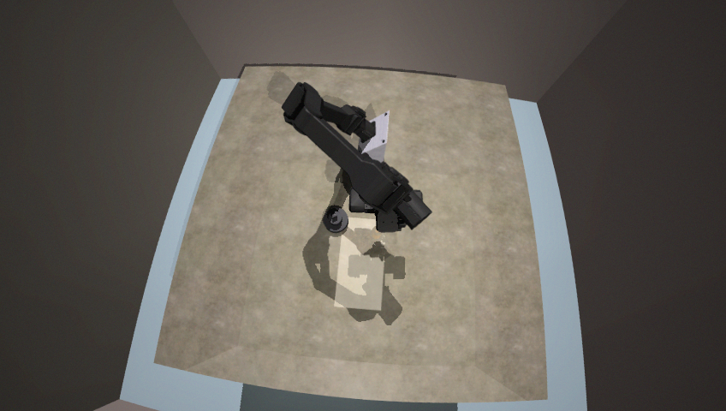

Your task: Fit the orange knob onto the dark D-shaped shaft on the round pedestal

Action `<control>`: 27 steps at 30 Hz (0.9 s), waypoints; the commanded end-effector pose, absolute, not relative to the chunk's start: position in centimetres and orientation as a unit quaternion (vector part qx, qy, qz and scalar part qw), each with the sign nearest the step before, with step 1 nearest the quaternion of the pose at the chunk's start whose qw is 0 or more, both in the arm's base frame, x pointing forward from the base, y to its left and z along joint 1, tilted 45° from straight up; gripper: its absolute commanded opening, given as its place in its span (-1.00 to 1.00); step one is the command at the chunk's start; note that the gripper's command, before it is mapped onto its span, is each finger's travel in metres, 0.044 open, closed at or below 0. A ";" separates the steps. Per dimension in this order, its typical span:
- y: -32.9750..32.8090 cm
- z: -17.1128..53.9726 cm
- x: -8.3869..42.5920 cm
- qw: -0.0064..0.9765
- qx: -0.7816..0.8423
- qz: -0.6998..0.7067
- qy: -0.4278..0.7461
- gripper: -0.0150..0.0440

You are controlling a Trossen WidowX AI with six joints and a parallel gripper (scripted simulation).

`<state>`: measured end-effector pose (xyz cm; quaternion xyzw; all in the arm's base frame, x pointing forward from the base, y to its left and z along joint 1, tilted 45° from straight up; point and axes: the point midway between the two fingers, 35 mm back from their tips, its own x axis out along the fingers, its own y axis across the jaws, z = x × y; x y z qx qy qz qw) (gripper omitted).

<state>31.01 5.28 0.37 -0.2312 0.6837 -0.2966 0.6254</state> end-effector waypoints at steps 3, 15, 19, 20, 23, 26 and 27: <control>3.9 1.8 31.4 0.631 -0.233 -0.289 0.681 -0.49; 0.5 3.6 31.6 0.632 -0.233 -0.288 0.681 -0.49; -0.7 4.2 31.5 0.632 -0.232 -0.290 0.680 -0.49; -1.0 4.4 31.5 0.632 -0.232 -0.290 0.680 -0.49; -1.8 4.8 31.4 0.633 -0.232 -0.291 0.679 -0.49; -2.7 5.2 31.3 0.632 -0.232 -0.292 0.679 -0.49; -2.9 5.3 31.2 0.632 -0.232 -0.292 0.679 -0.49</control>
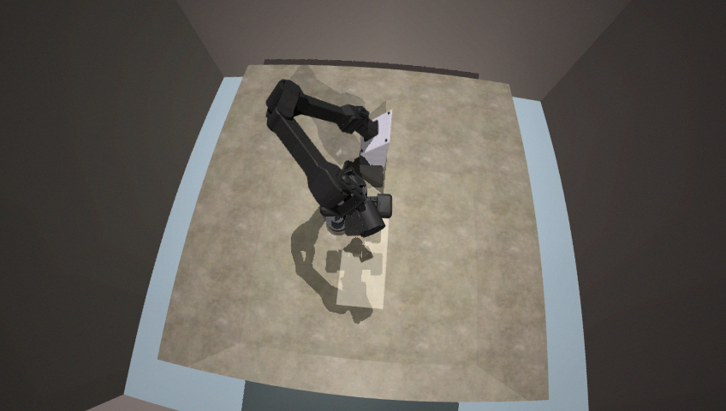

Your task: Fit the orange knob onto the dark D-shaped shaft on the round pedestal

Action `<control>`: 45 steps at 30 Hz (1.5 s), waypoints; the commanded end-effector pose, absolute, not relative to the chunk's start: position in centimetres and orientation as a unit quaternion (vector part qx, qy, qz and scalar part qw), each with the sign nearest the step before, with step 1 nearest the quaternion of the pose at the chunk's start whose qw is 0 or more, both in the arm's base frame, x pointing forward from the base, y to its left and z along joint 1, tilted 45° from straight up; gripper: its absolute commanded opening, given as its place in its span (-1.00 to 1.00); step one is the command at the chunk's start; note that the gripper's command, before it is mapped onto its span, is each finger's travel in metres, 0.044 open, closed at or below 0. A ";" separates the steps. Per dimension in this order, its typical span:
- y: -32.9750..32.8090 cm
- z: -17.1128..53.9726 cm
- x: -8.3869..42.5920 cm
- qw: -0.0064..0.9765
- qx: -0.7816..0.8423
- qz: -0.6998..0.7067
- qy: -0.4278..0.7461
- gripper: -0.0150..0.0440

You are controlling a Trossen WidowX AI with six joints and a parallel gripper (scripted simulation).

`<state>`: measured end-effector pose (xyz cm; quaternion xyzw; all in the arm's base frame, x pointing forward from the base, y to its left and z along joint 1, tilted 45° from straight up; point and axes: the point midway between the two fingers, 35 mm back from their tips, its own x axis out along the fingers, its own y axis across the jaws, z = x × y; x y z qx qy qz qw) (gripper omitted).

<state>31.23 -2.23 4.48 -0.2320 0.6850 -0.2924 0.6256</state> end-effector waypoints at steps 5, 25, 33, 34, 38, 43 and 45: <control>-4.3 6.0 31.0 0.632 -0.232 -0.295 0.679 -0.49; -8.6 7.7 29.8 0.630 -0.233 -0.308 0.674 -0.49; -10.1 6.3 29.5 0.630 -0.234 -0.308 0.673 -0.49; -9.9 6.3 29.5 0.630 -0.234 -0.308 0.673 -0.49; -9.8 6.6 29.6 0.630 -0.234 -0.308 0.674 -0.49; -9.8 6.8 29.8 0.630 -0.234 -0.308 0.673 -0.49; -9.8 6.9 29.9 0.630 -0.234 -0.308 0.673 -0.49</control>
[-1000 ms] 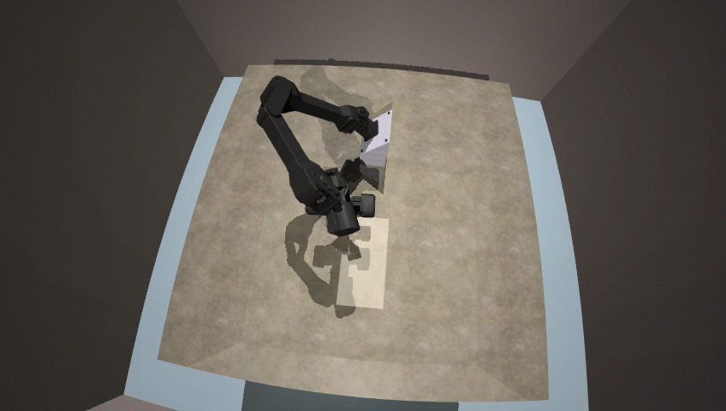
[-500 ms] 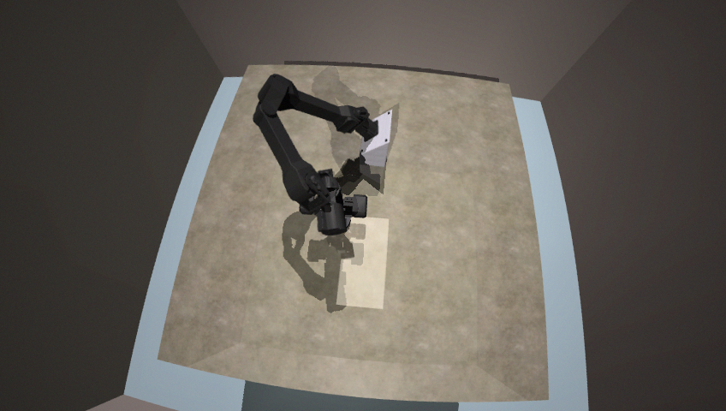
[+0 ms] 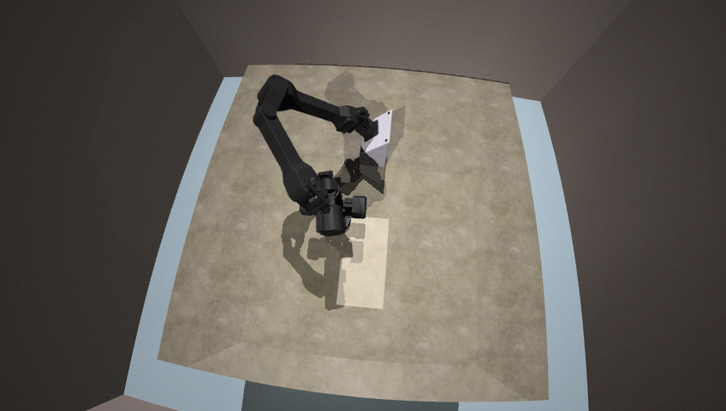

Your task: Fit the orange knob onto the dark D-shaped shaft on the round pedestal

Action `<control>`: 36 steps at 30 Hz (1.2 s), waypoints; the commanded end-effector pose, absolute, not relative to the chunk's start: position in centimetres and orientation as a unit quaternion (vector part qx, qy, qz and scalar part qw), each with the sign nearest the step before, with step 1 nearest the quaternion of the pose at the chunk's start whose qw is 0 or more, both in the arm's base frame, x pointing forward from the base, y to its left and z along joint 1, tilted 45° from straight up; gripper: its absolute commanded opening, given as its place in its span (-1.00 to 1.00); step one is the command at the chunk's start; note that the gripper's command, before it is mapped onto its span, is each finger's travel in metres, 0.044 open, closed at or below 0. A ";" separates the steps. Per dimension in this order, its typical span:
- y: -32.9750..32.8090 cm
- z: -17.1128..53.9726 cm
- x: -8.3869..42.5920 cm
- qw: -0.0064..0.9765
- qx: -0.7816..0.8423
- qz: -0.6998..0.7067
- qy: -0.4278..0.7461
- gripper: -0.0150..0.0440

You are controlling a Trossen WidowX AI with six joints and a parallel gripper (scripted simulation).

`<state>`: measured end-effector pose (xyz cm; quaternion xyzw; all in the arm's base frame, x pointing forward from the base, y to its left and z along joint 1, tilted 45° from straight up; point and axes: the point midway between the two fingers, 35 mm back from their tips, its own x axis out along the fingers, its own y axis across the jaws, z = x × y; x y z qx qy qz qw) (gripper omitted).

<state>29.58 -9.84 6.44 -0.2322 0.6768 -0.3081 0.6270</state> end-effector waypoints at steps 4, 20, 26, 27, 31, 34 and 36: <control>-10.1 6.7 29.9 0.630 -0.234 -0.308 0.673 -0.49; -10.1 6.7 29.8 0.630 -0.234 -0.308 0.673 -0.49; -9.8 6.8 29.8 0.627 -0.242 -0.300 0.677 -0.49; -9.8 6.8 29.8 0.623 -0.251 -0.290 0.681 -0.49; -9.6 6.7 29.6 0.604 -0.295 -0.240 0.701 -0.49; -9.6 6.5 29.5 0.602 -0.299 -0.236 0.702 -0.49; -9.6 6.5 29.6 0.602 -0.299 -0.236 0.702 -0.49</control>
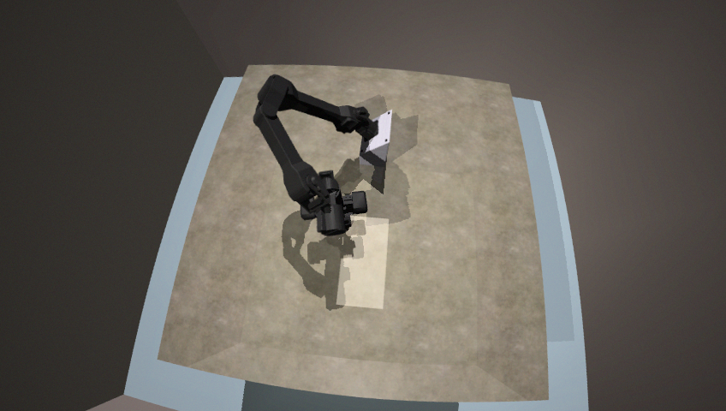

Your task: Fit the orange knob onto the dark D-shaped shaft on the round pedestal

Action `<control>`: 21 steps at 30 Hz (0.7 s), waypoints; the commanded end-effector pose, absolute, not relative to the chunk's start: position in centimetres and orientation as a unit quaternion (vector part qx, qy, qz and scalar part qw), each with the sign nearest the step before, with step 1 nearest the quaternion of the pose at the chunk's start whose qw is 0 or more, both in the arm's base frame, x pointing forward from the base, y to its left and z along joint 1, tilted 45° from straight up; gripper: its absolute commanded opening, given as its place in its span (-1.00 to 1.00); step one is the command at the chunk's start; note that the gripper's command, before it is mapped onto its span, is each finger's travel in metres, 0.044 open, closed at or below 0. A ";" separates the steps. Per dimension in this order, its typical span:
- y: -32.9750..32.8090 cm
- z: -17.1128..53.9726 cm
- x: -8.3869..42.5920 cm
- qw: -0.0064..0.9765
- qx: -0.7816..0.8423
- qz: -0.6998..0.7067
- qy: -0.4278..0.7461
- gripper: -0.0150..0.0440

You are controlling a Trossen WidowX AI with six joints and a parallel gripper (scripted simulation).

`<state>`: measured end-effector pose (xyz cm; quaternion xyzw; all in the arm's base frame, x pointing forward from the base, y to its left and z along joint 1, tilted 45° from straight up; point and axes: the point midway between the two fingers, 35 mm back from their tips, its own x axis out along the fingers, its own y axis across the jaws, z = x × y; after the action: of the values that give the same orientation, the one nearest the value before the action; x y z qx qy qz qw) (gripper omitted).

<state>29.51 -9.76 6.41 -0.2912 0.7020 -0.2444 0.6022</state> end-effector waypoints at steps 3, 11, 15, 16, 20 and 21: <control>-9.6 6.5 29.6 0.602 -0.299 -0.236 0.702 -0.49; -9.9 6.6 29.8 0.602 -0.299 -0.236 0.702 -0.49; -10.0 6.5 29.8 0.602 -0.299 -0.236 0.702 -0.49; -10.1 6.4 29.8 0.602 -0.299 -0.236 0.702 -0.49; -10.1 6.4 29.8 0.602 -0.299 -0.236 0.702 -0.49; -10.1 6.4 29.8 0.602 -0.299 -0.236 0.702 -0.49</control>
<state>29.76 -10.09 6.40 -0.2965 0.7026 -0.2368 0.6020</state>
